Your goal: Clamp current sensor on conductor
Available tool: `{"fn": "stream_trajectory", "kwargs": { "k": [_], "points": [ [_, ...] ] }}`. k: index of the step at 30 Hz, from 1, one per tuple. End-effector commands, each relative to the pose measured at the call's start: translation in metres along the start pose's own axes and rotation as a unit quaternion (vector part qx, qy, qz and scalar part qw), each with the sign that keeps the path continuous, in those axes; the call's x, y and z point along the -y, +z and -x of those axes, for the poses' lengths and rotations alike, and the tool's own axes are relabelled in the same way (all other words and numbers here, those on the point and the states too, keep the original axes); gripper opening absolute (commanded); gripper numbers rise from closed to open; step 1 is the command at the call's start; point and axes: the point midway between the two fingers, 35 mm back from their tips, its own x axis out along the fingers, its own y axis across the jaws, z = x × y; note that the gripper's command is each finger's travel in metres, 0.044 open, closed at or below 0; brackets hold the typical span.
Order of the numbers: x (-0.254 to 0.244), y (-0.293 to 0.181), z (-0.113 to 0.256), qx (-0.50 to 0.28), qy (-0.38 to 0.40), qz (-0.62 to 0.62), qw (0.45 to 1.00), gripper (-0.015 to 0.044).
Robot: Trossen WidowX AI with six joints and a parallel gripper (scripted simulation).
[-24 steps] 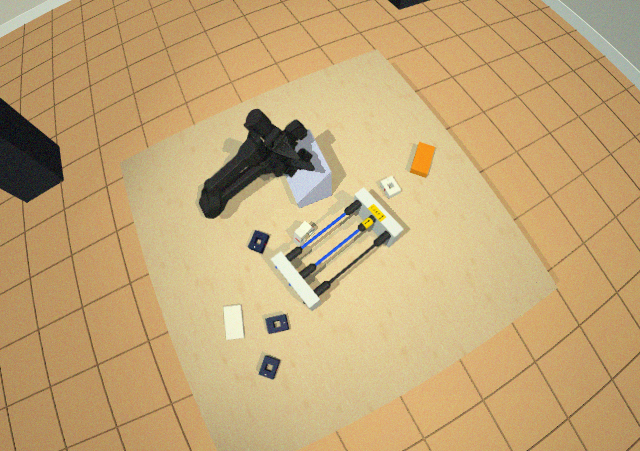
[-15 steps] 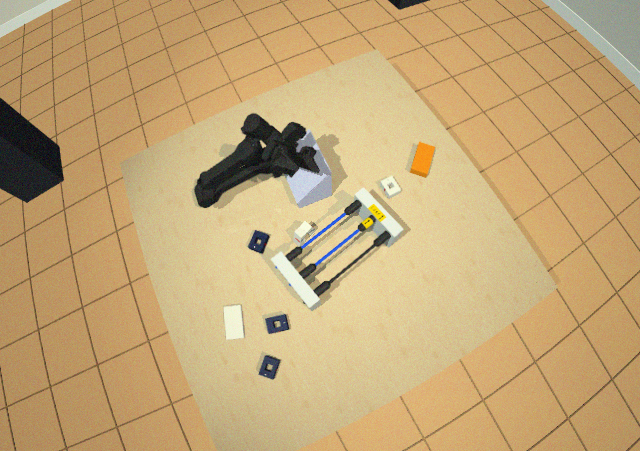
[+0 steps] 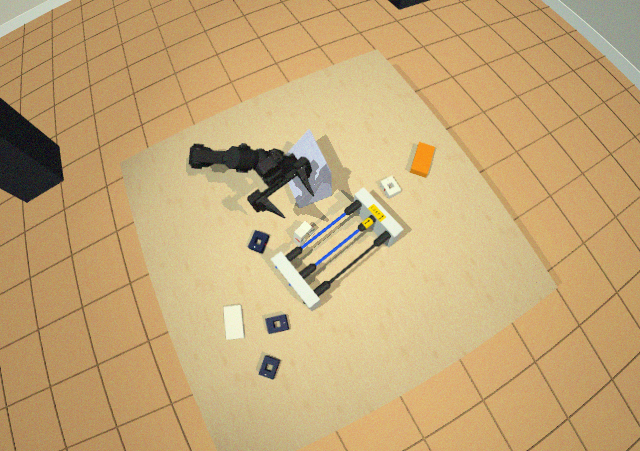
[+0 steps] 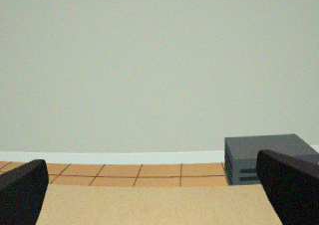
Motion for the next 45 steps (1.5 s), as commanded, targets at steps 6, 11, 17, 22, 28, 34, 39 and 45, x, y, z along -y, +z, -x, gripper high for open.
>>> {"fn": "stream_trajectory", "kwargs": {
  "k": [6, 11, 17, 22, 28, 34, 39, 45],
  "points": [
    [0.088, 0.005, -0.032, 0.033, -0.046, -0.236, 0.97, 0.044],
    [0.144, 0.003, -0.035, 0.066, -0.072, -0.339, 0.936, 0.044],
    [0.151, 0.002, -0.035, 0.071, -0.075, -0.352, 0.93, 0.044],
    [0.135, -0.003, -0.05, 0.033, -0.053, -0.358, 0.932, 0.044],
    [0.051, -0.026, -0.099, -0.13, 0.033, -0.343, 0.93, 0.044],
    [-0.039, -0.059, -0.119, -0.306, 0.092, -0.281, 0.905, 0.044],
    [-0.107, -0.086, -0.112, -0.43, 0.117, -0.183, 0.876, 0.044],
    [-0.172, -0.116, -0.087, -0.537, 0.119, -0.021, 0.835, 0.044]
  ]
}}
